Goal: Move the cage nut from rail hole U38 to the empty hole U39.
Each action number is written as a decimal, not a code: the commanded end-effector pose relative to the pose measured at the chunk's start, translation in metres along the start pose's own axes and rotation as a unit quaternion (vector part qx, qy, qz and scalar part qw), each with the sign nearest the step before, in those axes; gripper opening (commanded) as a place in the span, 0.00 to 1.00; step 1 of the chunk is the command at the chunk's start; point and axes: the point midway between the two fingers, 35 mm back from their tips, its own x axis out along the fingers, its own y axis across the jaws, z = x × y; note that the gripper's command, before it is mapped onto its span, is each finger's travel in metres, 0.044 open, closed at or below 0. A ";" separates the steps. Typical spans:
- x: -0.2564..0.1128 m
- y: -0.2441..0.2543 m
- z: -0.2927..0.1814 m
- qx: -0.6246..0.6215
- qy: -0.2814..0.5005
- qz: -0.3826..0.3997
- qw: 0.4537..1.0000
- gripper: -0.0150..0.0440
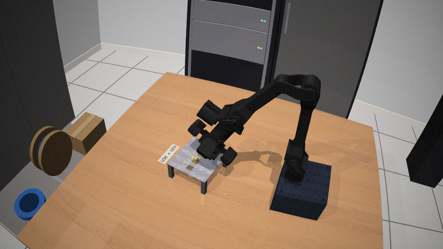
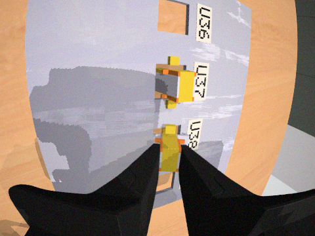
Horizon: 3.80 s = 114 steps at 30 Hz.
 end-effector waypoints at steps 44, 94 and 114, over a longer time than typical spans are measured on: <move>0.003 -0.004 0.000 0.001 0.000 0.022 1.000 0.31; 0.001 -0.004 0.001 0.001 0.000 0.022 1.000 0.31; 0.001 -0.006 0.001 0.001 0.000 0.026 1.000 0.31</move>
